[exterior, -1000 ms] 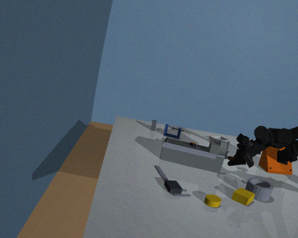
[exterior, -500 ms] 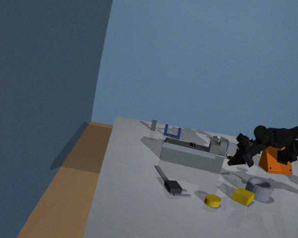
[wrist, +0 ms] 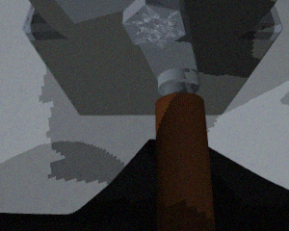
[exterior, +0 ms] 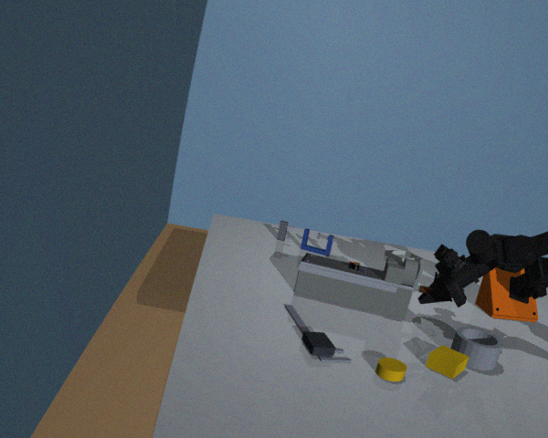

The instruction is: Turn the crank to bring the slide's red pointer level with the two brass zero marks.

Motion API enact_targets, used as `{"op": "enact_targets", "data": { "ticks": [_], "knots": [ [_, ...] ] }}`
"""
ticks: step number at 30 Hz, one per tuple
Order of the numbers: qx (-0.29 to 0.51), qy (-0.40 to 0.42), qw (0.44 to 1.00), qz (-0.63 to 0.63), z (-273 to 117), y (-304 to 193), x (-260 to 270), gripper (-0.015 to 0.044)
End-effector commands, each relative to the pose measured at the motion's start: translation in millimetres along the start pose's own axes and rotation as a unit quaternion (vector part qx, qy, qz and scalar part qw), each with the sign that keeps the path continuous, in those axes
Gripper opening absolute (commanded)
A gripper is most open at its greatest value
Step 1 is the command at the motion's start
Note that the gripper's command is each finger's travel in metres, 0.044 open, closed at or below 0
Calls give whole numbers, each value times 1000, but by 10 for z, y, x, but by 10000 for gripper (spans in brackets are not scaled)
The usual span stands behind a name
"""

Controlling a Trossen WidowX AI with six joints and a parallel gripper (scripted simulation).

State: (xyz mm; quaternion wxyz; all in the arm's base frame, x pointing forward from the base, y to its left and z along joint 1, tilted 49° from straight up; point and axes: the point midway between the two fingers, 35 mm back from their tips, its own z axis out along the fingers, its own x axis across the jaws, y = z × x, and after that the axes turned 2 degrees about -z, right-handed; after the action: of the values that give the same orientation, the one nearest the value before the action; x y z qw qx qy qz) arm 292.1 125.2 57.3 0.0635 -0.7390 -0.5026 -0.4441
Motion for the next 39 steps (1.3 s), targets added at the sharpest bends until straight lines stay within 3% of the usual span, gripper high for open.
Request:
{"op": "enact_targets", "data": {
  "ticks": [1, 39],
  "knots": [
    [-4, -11, 1000, 7, -22, 13, -89, 0],
    [-4, -12, 1000, 7, -116, 101, -176, 0]
  ]
}}
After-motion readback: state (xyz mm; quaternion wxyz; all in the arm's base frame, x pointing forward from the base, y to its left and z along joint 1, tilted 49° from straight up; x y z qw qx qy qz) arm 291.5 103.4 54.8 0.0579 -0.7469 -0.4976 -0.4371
